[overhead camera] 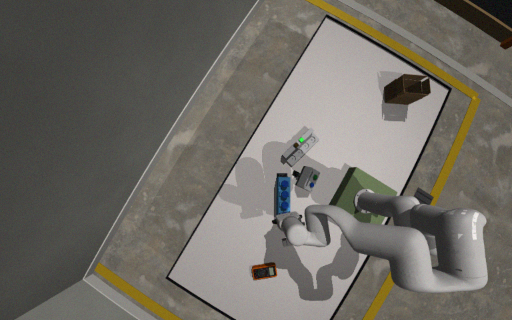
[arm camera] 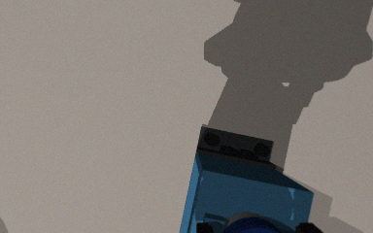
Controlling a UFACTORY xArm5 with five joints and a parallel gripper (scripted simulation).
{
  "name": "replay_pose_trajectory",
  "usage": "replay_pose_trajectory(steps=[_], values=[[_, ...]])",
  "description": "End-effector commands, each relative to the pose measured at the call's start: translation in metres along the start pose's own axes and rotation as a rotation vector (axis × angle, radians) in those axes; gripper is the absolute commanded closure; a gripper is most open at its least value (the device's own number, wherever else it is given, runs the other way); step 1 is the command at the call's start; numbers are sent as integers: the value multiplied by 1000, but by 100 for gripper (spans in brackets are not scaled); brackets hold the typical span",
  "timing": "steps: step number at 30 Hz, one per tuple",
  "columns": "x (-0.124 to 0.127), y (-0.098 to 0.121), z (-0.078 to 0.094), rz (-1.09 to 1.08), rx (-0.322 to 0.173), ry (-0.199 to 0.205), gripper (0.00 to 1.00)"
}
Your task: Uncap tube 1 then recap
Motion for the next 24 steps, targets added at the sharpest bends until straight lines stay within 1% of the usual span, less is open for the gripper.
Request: replay_pose_trajectory(steps=[1,8,17,18,24], values=[[1,0,-1,-279,-5,3,54],[1,0,-1,-556,-5,3,54],[1,0,-1,-583,-5,3,54],[1,0,-1,-583,-5,3,100],[1,0,-1,-583,-5,3,100]])
Point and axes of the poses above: the point where the finger pads meet when closed, its own z axis out along the fingers, its own x axis across the jaws, y = z × x, the point moved 2 cm from there along -z, back along the fingers, and after that the axes turned 6 degrees about z, right-handed, at the moved point
